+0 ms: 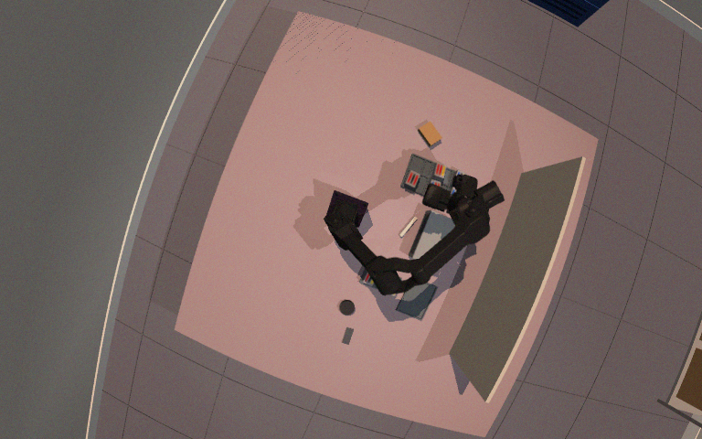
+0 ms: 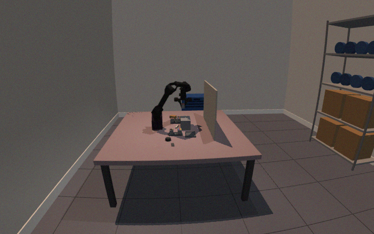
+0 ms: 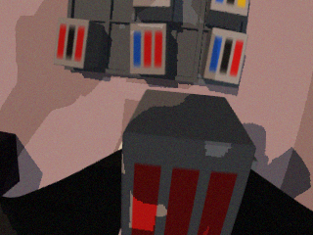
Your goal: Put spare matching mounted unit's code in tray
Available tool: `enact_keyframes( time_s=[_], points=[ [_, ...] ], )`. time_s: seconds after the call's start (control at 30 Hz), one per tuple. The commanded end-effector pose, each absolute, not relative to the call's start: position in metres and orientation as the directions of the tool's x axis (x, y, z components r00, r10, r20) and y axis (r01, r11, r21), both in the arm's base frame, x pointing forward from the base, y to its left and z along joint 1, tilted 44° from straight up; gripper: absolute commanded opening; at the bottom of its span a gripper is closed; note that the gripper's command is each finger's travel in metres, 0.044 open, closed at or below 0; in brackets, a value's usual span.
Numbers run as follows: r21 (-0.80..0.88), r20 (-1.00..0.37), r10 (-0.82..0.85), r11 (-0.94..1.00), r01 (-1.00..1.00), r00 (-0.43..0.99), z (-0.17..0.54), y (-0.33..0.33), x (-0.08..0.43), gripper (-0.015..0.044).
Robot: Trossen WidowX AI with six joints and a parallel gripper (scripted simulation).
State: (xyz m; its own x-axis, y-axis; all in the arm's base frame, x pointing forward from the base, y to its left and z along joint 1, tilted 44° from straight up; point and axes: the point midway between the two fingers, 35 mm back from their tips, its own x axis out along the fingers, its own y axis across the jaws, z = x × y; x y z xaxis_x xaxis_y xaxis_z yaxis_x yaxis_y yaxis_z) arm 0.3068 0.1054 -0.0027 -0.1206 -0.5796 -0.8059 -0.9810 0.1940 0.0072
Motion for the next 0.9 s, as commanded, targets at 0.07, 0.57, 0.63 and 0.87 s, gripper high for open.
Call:
enact_keyframes(
  time_s=[0.07, 0.57, 0.63, 0.87],
  points=[
    [-0.008, -0.809, -0.579, 0.182, -0.983, -0.1, 0.028, 0.071, 0.326, 0.0],
    [-0.037, -0.788, -0.61, 0.176, -0.984, -0.079, 0.105, -0.029, 0.342, 0.0],
    [-0.036, -0.783, -0.616, 0.174, -0.984, -0.08, 0.115, -0.043, 0.341, 0.0],
    [-0.03, -0.761, -0.642, 0.175, -0.984, -0.091, 0.152, -0.09, 0.331, 0.0]
  ],
)
